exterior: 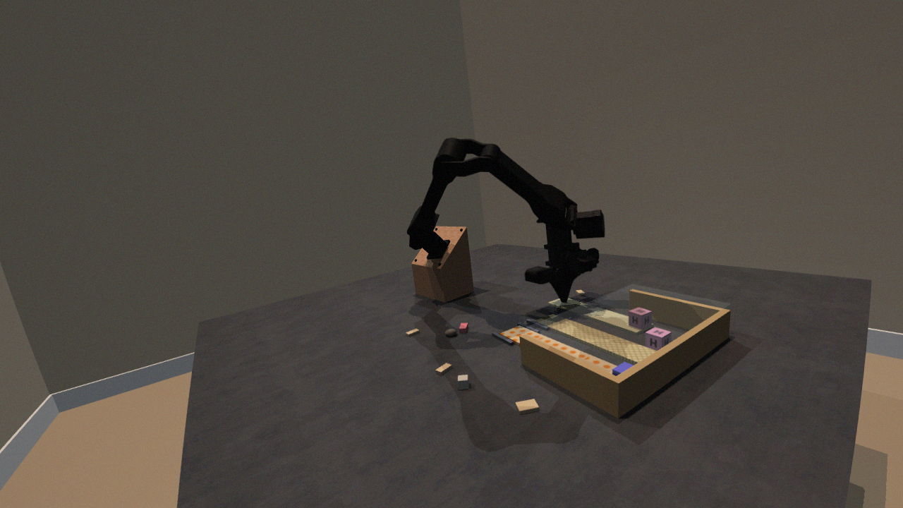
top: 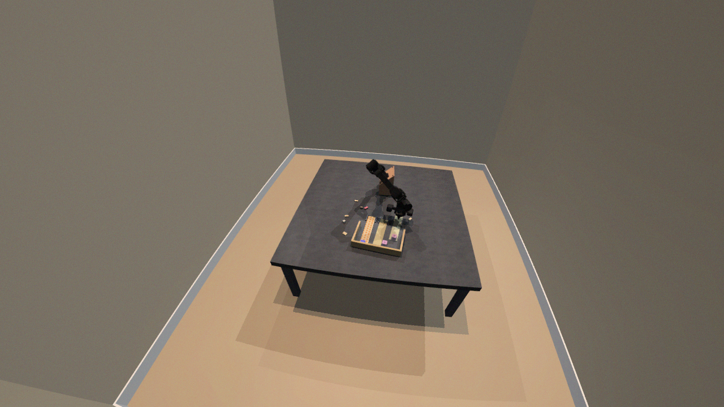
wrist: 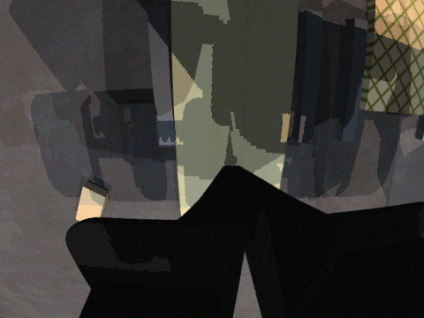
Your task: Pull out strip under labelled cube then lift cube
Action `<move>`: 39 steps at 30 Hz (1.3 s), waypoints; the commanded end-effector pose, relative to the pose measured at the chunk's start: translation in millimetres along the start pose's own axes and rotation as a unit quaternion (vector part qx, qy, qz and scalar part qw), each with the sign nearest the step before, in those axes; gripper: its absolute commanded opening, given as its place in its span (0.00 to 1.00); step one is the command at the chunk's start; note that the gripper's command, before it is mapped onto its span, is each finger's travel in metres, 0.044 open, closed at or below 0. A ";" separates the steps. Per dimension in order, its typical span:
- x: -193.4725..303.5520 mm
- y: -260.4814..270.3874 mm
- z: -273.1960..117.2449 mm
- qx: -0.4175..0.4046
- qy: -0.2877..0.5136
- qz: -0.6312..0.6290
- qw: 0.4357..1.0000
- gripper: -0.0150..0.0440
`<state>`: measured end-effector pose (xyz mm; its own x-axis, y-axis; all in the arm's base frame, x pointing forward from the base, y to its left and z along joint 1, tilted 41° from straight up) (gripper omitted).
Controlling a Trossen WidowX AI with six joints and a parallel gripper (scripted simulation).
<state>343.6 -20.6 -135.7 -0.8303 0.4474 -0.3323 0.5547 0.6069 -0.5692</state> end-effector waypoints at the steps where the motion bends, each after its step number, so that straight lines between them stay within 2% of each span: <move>1: 12.4 -5.8 4.0 0.003 0.012 -0.001 1.000 0.25; 39: 68.6 -22.5 2.8 0.003 0.013 -0.002 1.000 0.25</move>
<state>287.4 -3.5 -145.2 -0.8312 0.4458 -0.3322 0.5537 0.6096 -0.5672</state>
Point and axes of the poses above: the point midway between the two fingers, 35 mm back from their tips, its own z axis out along the fingers, its own y axis across the jaws, x = y × z, the point moved 1 cm from there along -z, back along the fingers, and after that the axes turned 15 degrees about z, right-handed, at the moved point
